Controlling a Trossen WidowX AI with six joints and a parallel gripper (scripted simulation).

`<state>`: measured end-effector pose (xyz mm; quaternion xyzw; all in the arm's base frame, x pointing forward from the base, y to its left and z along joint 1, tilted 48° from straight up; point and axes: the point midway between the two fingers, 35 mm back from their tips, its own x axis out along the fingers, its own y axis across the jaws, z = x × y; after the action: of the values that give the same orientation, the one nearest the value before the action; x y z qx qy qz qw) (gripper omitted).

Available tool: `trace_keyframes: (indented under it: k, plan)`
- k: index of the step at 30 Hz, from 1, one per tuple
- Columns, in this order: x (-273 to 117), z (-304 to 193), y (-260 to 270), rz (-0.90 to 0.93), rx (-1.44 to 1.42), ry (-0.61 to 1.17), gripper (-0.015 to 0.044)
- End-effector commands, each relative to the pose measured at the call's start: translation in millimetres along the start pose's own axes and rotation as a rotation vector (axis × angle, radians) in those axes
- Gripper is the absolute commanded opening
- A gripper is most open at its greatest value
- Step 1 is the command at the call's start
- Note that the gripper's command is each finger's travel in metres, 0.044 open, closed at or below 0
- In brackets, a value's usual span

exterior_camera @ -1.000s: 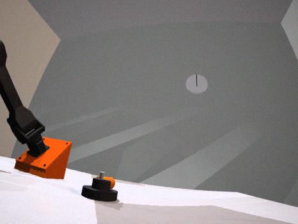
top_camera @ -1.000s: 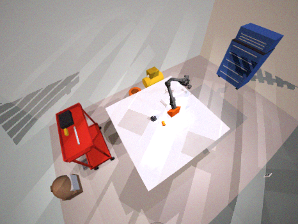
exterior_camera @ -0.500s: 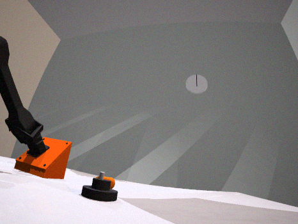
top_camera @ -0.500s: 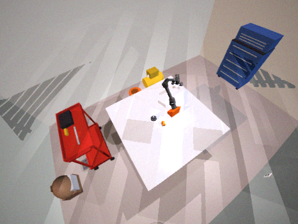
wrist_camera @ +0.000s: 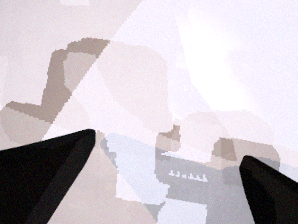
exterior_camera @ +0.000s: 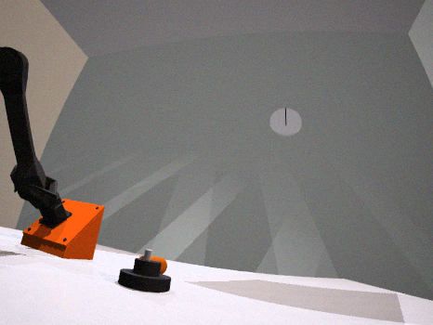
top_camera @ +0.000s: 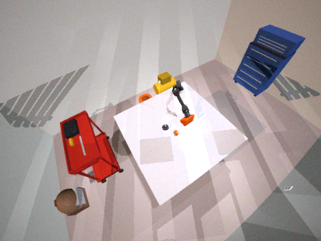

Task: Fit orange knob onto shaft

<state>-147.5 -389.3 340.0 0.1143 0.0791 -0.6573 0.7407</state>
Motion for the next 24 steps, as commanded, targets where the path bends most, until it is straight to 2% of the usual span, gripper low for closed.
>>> trace_keyframes:
  k: [1, 8, 14, 24]
  plan:
    - [6, 13, 43, 0.054, -0.08, -0.026, 0.044]
    - [8, 34, 142, 0.217, -0.156, -0.098, 0.044]
    - [8, 41, 244, 0.425, -0.297, -0.163, 0.044]
    - [-16, 2, 402, 0.765, -0.514, -0.192, 0.044]
